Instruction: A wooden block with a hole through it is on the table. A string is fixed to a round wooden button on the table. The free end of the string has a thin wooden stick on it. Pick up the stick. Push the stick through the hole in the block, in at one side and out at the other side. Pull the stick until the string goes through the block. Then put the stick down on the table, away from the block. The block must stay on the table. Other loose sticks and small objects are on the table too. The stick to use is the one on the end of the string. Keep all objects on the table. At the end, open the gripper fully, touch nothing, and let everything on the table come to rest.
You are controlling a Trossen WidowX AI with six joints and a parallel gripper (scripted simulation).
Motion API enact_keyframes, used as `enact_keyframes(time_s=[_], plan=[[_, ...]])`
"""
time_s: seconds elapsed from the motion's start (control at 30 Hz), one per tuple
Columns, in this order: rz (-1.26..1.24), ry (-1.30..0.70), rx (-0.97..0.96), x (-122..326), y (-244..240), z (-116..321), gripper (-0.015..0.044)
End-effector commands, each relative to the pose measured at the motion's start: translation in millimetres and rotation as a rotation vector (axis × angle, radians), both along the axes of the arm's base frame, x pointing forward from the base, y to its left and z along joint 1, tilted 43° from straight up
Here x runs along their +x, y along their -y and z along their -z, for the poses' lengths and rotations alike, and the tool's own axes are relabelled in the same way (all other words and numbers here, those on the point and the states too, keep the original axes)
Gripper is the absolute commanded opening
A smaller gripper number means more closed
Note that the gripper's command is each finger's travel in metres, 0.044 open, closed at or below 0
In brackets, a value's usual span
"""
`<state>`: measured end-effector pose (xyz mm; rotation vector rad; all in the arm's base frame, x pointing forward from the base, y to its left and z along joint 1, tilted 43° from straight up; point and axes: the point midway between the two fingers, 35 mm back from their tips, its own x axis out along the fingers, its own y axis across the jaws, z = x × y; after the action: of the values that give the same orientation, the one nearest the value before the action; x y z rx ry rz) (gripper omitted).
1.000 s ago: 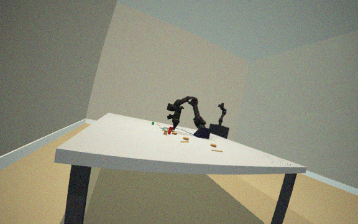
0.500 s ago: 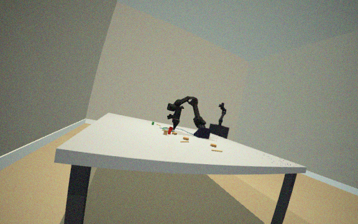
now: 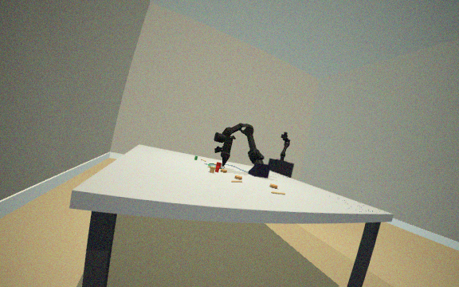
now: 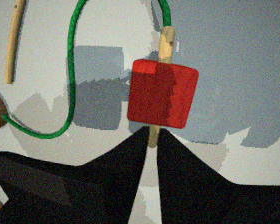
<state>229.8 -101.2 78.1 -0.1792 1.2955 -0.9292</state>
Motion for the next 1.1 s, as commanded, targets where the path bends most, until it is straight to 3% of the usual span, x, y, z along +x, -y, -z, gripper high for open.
enact_keyframes(time_s=[0.0, 1.07], plan=[[0.036, 0.009, 0.011, 1.6, -1.2, -0.5, 0.0000], [0.042, 0.005, 0.007, -5.0, -4.2, 2.6, 0.0000]])
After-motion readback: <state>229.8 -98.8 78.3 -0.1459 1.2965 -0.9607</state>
